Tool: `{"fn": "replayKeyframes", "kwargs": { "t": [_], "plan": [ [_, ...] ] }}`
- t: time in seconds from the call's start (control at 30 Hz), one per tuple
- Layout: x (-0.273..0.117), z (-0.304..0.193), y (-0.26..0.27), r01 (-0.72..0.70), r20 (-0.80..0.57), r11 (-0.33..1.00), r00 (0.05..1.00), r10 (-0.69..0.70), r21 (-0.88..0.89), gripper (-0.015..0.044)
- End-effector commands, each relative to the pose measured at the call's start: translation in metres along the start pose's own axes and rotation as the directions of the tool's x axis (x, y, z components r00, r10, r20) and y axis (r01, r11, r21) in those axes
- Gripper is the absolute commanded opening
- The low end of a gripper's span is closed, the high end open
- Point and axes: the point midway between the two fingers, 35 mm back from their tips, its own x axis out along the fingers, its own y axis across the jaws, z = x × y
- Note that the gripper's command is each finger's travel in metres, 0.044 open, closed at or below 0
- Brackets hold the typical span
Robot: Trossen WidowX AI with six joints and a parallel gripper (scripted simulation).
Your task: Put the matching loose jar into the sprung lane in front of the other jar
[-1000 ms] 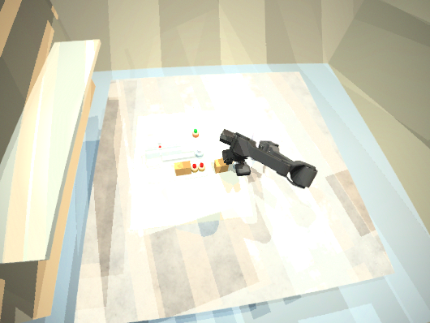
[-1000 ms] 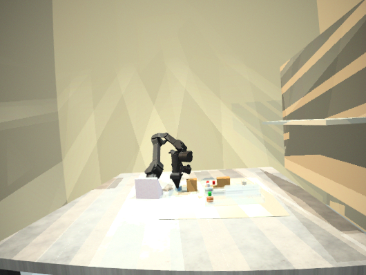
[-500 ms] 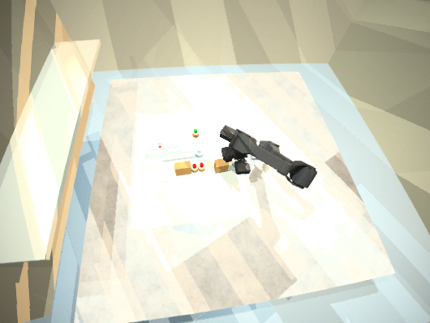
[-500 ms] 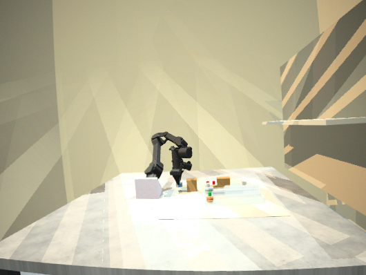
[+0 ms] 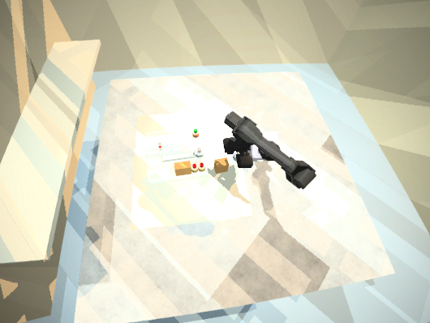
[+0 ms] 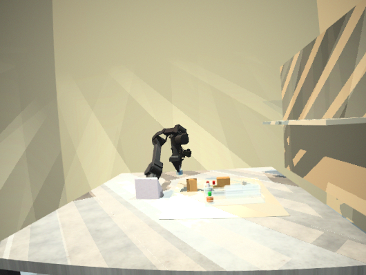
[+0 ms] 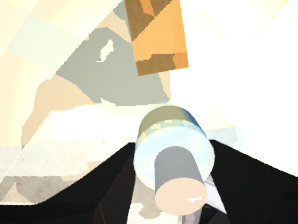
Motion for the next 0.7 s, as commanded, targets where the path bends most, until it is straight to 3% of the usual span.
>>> {"fn": "replayKeyframes", "kwargs": {
  "t": [0.0,0.67],
  "plan": [
    [-0.011,-0.001,0.0,0.007,0.001,1.0,1.0,-0.007,-0.001,0.0],
    [0.004,0.062,-0.038,-0.018,-0.021,0.999,1.0,0.017,-0.05,0.0]
  ]
}}
